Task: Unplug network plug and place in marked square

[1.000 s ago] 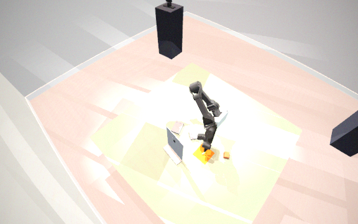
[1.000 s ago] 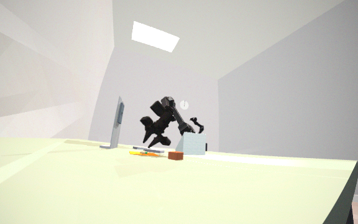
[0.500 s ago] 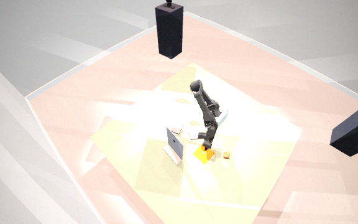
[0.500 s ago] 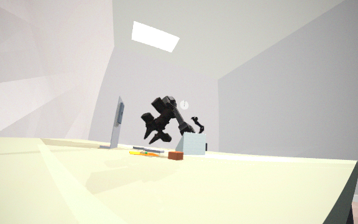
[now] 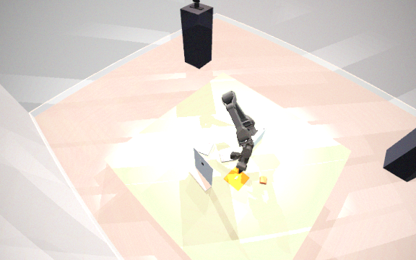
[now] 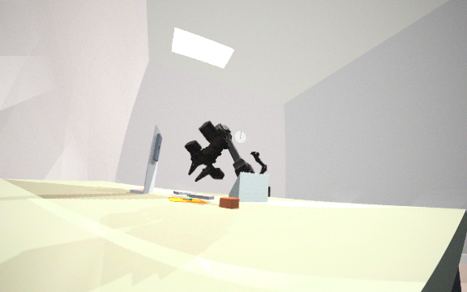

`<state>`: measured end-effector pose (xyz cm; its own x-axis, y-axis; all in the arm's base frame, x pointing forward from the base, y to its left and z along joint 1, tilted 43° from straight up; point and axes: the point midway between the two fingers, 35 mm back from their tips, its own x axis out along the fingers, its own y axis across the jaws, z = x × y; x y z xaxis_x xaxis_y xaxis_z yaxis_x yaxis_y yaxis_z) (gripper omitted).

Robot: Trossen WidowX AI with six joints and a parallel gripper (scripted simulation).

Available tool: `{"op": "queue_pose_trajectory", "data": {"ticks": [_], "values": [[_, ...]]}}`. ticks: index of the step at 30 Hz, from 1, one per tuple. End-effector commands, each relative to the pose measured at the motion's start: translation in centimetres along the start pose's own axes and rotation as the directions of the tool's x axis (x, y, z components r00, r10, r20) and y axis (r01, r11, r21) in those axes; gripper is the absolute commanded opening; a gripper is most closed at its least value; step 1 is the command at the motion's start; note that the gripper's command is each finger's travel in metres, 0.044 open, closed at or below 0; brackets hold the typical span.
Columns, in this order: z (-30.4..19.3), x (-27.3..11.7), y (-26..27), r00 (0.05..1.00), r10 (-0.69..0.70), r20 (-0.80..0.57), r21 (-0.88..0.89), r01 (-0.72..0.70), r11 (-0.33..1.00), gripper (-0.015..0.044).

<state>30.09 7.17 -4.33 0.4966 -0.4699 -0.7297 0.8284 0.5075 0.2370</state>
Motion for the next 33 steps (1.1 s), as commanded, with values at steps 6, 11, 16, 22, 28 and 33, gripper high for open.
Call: {"op": "queue_pose_trajectory", "data": {"ticks": [6, 11, 16, 22, 28, 33], "values": [[0.2, -1.5, 1.1, 1.000, 0.011, 0.002, 0.010, -0.011, 1.000, 0.0156], [0.2, -2.2, 1.5, 1.000, 0.011, 0.003, 0.010, -0.011, 1.000, 0.0156], [0.2, -3.0, 1.9, 1.000, 0.011, 0.003, 0.010, -0.011, 1.000, 0.0156], [0.3, -3.9, 2.3, 1.000, 0.012, 0.004, 0.010, -0.012, 1.000, 0.0156], [0.1, -4.1, 2.5, 1.000, 0.002, 0.001, 0.000, -0.002, 1.000, 0.0156], [0.0, -5.3, 3.6, 1.000, 0.003, 0.000, 0.002, -0.003, 1.000, 0.0156]]}}
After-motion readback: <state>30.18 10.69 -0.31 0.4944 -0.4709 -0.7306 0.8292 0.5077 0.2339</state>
